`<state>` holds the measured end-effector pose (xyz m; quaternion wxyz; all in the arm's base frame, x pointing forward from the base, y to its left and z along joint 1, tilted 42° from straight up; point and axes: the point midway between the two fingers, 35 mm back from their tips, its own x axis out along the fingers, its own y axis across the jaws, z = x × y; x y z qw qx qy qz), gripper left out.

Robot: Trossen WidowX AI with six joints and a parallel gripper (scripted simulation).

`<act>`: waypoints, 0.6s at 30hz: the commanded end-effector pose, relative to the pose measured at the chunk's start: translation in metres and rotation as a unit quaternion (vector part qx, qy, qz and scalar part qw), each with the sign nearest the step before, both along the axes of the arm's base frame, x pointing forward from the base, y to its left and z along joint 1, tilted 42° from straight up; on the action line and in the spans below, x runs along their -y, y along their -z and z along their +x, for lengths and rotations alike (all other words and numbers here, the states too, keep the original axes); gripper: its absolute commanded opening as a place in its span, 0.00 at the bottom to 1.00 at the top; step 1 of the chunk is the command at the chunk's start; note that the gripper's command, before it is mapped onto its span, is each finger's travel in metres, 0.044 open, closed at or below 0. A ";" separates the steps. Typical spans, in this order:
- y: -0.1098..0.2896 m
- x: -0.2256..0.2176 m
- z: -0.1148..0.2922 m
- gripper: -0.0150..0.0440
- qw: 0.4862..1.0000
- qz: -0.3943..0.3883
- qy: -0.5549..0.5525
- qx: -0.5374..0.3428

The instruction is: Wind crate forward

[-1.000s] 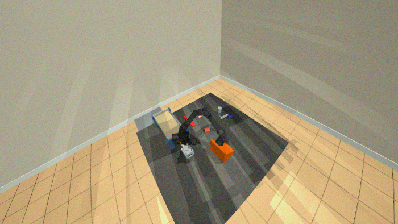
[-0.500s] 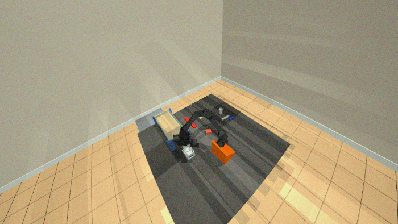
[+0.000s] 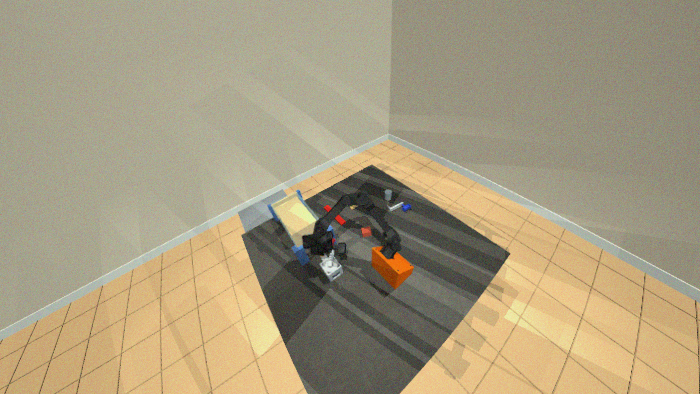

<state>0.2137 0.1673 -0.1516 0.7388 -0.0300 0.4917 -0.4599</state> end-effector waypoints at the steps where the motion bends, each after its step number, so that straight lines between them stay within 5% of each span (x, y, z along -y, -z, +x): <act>1: -0.045 -0.046 0.002 1.00 1.000 0.030 0.008 0.000; 5: -0.080 -0.070 -0.005 1.00 0.999 0.040 0.016 -0.010; 16: -0.079 -0.068 -0.005 1.00 0.999 0.037 0.013 -0.012; 18: -0.079 -0.068 -0.005 0.91 0.999 0.037 0.013 -0.012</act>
